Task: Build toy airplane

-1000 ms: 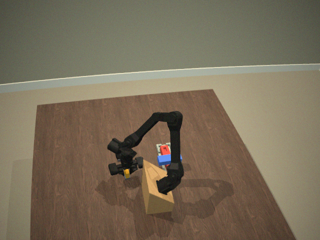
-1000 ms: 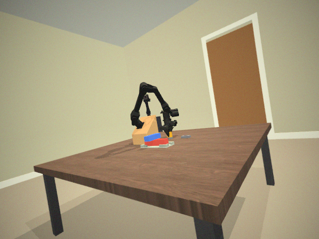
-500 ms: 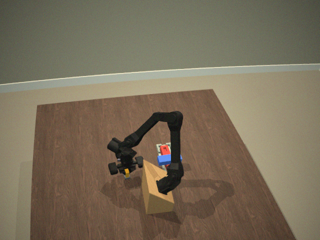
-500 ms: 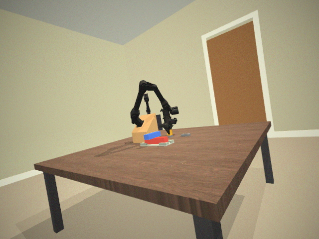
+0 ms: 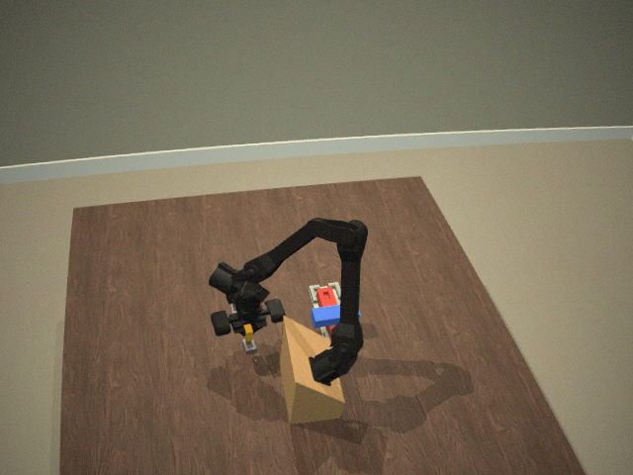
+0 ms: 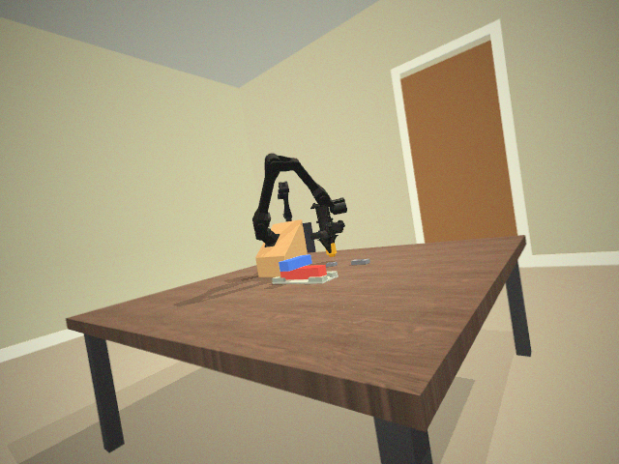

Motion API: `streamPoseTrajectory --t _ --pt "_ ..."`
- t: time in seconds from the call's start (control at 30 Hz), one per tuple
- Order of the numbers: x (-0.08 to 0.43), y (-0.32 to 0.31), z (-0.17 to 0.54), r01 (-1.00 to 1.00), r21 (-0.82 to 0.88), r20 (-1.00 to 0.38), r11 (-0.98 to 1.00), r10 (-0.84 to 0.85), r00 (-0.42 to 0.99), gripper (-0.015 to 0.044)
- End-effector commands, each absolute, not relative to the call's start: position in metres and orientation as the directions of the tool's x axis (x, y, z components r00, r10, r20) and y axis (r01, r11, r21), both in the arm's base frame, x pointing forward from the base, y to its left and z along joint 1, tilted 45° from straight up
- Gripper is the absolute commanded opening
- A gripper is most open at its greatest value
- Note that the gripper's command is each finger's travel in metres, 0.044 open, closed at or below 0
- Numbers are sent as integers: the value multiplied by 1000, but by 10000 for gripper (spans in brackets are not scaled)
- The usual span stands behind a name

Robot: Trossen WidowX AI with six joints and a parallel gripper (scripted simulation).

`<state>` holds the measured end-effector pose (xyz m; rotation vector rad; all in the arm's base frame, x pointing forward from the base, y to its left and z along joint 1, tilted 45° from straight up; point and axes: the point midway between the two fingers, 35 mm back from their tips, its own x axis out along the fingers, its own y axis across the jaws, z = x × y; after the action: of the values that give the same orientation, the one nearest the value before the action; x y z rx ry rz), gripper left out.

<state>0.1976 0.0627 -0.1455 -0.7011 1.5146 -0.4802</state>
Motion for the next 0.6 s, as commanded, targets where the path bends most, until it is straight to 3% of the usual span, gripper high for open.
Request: streamPoseTrajectory --t 0.0,0.57 --pt "199 72 -139 -134 -675 -734 726 -679 22 0" --pt "195 105 -102 -144 -676 -729 722 -684 -6 0"
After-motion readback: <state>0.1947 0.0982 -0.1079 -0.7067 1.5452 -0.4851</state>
